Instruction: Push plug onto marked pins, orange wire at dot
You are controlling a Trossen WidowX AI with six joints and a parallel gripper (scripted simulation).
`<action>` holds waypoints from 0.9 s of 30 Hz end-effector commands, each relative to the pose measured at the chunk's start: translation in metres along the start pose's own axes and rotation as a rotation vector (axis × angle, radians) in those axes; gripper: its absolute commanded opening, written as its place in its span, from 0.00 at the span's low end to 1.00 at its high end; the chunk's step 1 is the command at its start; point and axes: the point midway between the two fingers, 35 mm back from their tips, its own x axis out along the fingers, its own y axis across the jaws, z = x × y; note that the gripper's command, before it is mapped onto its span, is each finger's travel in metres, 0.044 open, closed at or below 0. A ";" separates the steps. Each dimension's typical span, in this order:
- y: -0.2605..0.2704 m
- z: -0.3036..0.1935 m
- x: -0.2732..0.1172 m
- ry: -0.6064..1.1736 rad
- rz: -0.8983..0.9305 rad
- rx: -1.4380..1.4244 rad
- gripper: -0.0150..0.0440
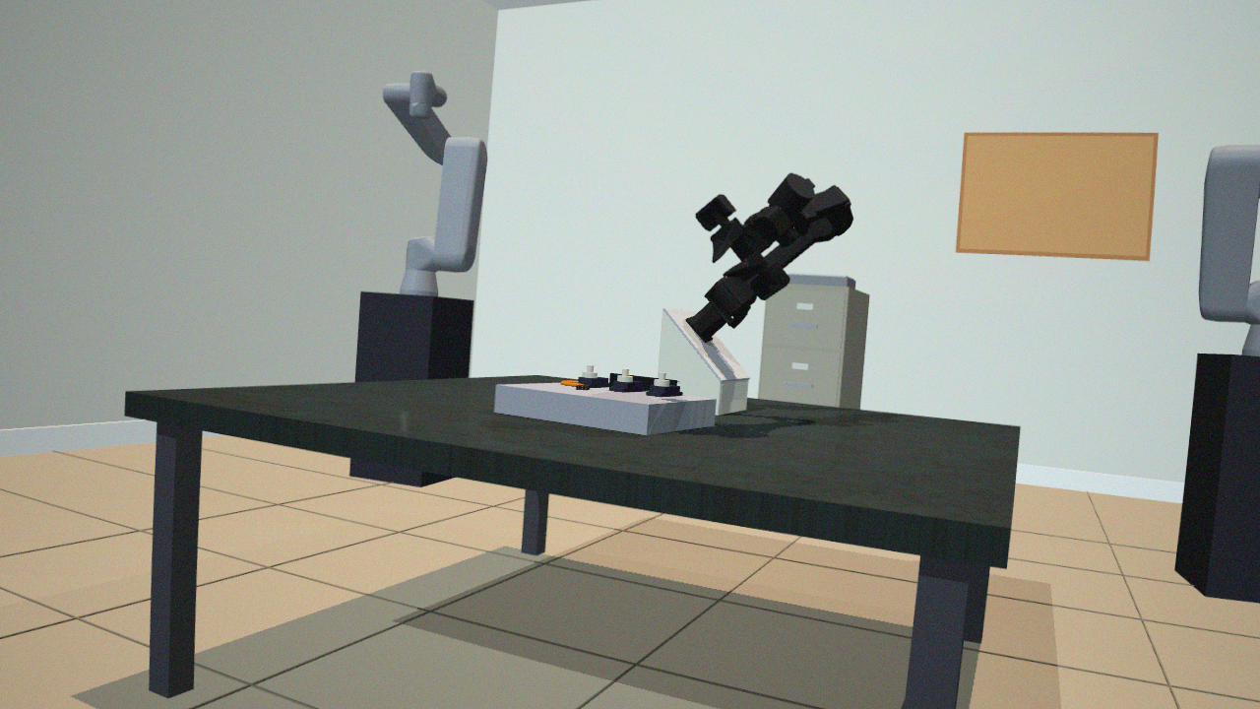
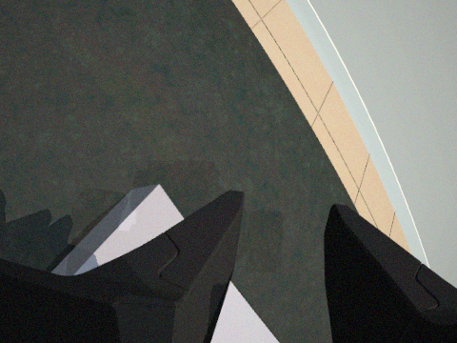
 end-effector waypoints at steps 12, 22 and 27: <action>-0.024 -0.105 0.076 0.435 0.248 0.042 0.45; -0.035 -0.186 0.102 0.649 0.464 0.181 0.45; -0.037 -0.226 0.108 0.723 0.576 0.282 0.45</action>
